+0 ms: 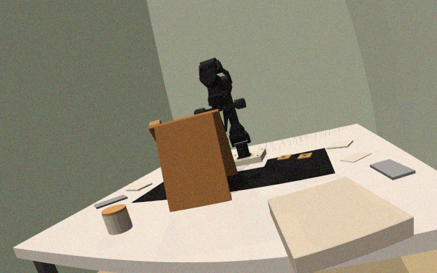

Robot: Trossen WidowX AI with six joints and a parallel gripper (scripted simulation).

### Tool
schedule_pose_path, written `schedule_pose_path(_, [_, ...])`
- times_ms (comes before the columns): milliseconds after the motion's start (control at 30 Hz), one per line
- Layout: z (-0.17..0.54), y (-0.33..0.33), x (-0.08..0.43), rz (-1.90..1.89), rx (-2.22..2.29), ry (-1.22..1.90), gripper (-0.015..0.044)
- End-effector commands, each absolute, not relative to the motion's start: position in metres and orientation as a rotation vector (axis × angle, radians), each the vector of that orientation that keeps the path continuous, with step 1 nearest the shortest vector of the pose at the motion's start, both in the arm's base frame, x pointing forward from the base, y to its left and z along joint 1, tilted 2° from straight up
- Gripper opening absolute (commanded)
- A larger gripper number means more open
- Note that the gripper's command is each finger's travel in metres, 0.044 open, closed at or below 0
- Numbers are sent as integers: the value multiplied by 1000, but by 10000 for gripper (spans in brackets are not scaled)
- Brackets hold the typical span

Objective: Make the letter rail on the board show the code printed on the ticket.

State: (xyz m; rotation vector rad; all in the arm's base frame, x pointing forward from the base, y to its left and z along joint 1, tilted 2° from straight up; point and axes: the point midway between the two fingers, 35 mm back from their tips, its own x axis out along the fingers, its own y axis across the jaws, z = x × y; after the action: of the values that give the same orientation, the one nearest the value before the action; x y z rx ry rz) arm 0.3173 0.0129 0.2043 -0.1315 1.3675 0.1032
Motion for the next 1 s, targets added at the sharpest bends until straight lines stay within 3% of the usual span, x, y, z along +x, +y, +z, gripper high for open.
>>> schedule_pose_path(0, [202, 12, 319, 94, -131, 1370, 0])
schedule_pose_path(967, [194, 13, 332, 94, -131, 1369, 0])
